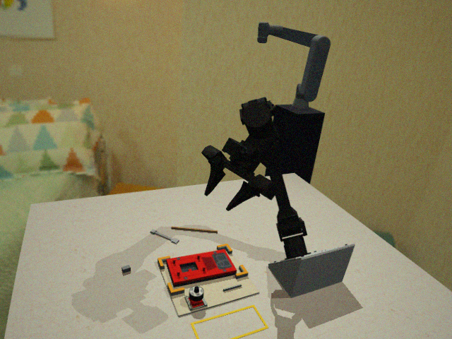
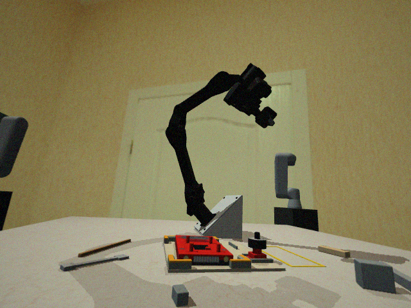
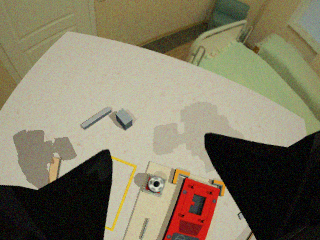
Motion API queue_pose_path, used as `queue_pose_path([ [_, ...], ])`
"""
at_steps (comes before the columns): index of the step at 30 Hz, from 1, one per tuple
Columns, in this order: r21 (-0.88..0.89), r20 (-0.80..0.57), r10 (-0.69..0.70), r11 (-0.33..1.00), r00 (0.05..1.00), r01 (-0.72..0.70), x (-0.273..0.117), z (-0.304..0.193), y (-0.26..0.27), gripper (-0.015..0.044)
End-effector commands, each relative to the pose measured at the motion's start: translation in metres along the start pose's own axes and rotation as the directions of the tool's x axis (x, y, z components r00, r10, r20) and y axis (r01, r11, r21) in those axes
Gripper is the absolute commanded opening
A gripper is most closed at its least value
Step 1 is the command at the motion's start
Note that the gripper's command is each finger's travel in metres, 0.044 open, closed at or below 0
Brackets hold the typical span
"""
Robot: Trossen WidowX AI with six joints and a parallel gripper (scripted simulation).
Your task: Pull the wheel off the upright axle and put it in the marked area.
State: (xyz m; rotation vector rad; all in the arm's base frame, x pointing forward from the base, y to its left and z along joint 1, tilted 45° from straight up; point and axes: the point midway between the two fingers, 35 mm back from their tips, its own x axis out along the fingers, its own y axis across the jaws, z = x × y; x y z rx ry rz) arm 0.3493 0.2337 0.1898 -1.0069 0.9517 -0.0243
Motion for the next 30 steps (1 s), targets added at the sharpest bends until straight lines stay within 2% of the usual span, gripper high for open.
queue_pose_path([
  [1, 0.145, -0.212, 0.024, 0.989, 0.977, 0.007, 0.064, -0.032, -0.007, 0.03],
  [6, 0.297, -0.437, 0.068, 0.952, 0.897, 0.073, 0.126, -0.077, -0.016, 0.03],
  [12, 0.43, -0.66, 0.147, 0.878, 0.736, 0.211, 0.182, -0.142, -0.023, 0.03],
  [30, 0.436, -0.671, 0.153, 0.873, 0.726, 0.219, 0.186, -0.144, -0.012, 0.03],
])
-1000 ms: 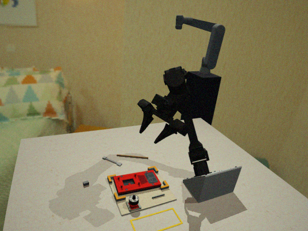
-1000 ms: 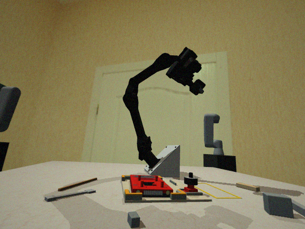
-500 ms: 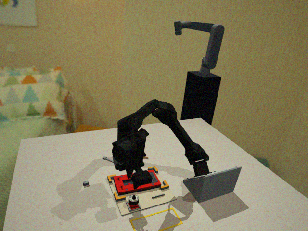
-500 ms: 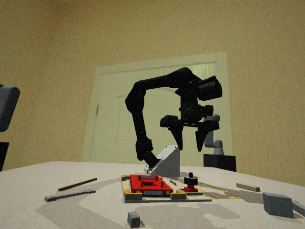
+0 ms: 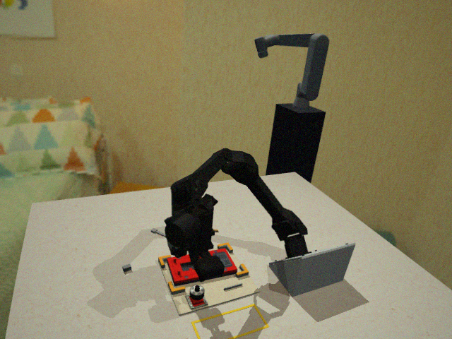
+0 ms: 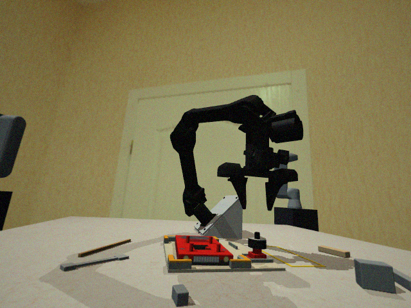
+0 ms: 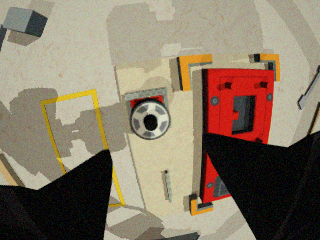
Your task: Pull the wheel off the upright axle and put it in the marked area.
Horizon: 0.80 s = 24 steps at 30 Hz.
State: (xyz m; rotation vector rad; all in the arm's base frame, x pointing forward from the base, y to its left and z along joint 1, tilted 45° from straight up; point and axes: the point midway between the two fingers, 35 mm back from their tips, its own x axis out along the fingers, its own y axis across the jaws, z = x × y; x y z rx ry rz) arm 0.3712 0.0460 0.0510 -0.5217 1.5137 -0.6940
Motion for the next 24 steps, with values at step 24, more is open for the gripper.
queue_pose_path([
  [24, 0.016, -0.014, 0.003, 1.0, 1.0, -0.002, 0.072, -0.001, -0.001, 0.0188],
])
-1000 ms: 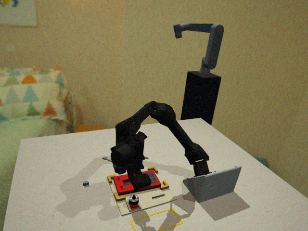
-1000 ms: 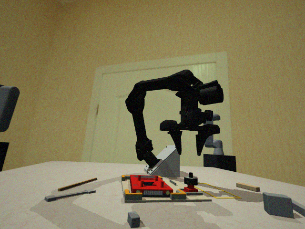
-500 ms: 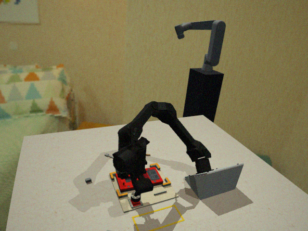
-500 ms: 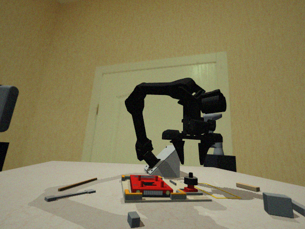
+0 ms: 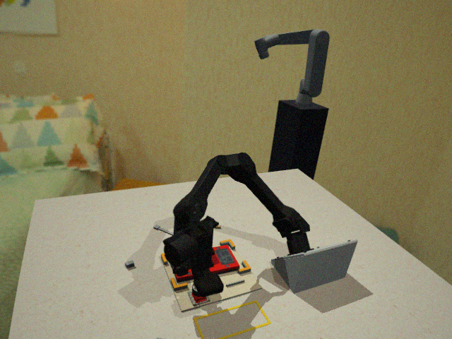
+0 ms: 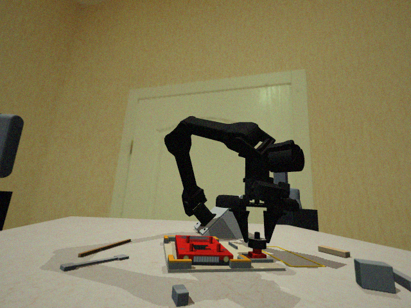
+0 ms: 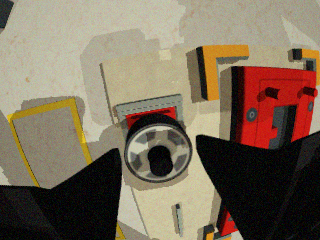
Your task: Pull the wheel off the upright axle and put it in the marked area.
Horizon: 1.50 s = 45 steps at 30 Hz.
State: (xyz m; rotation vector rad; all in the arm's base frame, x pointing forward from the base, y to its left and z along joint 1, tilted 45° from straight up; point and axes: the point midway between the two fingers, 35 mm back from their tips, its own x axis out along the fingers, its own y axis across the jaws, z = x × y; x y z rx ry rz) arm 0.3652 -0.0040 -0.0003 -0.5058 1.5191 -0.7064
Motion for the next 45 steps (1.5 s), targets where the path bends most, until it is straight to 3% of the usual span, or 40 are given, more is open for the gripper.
queue_pose_path([
  [1, 0.002, -0.002, 0.0, 1.0, 1.0, 0.0, 0.0, 0.0, -0.001, 0.0182],
  [7, 0.002, -0.002, 0.0, 1.0, 1.0, 0.0, 0.0, 0.0, -0.001, 0.0142],
  [13, 0.002, -0.002, 0.0, 1.0, 1.0, 0.0, -0.001, 0.0, 0.0, 0.0],
  [45, -0.001, 0.001, 0.0, 1.0, 1.0, 0.0, -0.012, 0.0, 0.0, 0.0],
])
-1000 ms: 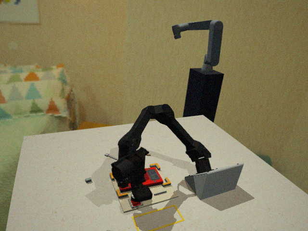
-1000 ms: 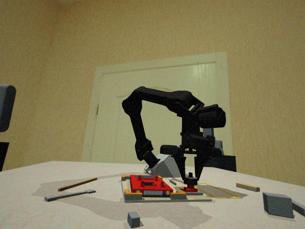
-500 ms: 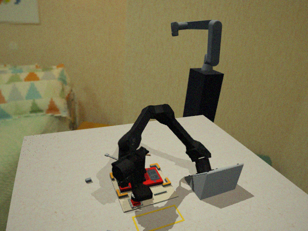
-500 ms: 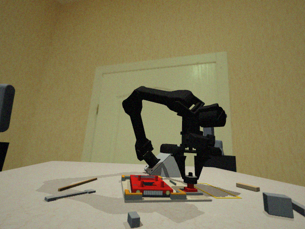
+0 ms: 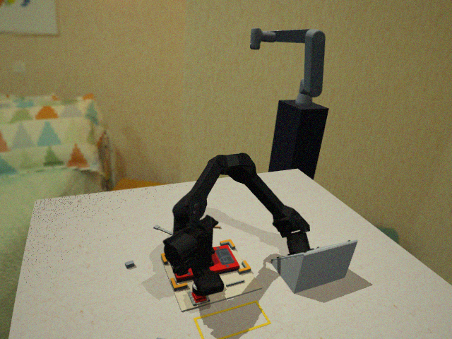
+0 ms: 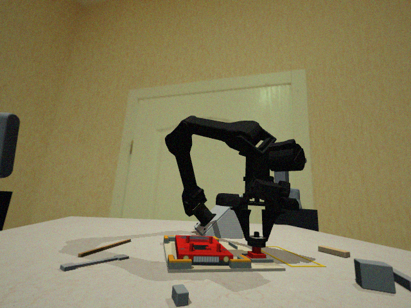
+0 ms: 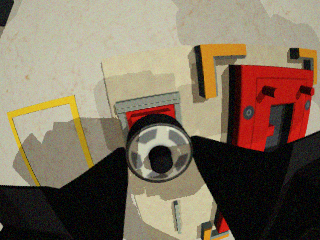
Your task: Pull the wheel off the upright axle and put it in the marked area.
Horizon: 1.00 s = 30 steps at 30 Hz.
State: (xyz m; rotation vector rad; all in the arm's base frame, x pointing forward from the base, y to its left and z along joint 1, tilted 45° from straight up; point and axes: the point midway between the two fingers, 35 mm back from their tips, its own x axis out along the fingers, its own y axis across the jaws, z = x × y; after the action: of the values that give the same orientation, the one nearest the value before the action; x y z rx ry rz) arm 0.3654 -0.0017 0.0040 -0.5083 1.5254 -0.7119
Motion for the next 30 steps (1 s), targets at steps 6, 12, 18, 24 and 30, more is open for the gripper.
queue_pose_path([
  [6, -0.001, 0.009, 0.005, 1.0, 1.0, -0.005, -0.0089, 0.0004, 0.0013, 0.0],
  [12, -0.001, 0.009, 0.005, 1.0, 1.0, -0.005, -0.0109, 0.0004, 0.0014, 0.0],
  [18, -0.002, 0.01, 0.005, 1.0, 1.0, -0.004, -0.0129, 0.0004, 0.0014, 0.0],
  [24, -0.002, 0.01, 0.004, 1.0, 1.0, -0.004, -0.0149, 0.0003, 0.0015, 0.0],
  [30, -0.003, 0.011, 0.004, 1.0, 1.0, -0.004, -0.0168, 0.0003, 0.0015, 0.0],
])
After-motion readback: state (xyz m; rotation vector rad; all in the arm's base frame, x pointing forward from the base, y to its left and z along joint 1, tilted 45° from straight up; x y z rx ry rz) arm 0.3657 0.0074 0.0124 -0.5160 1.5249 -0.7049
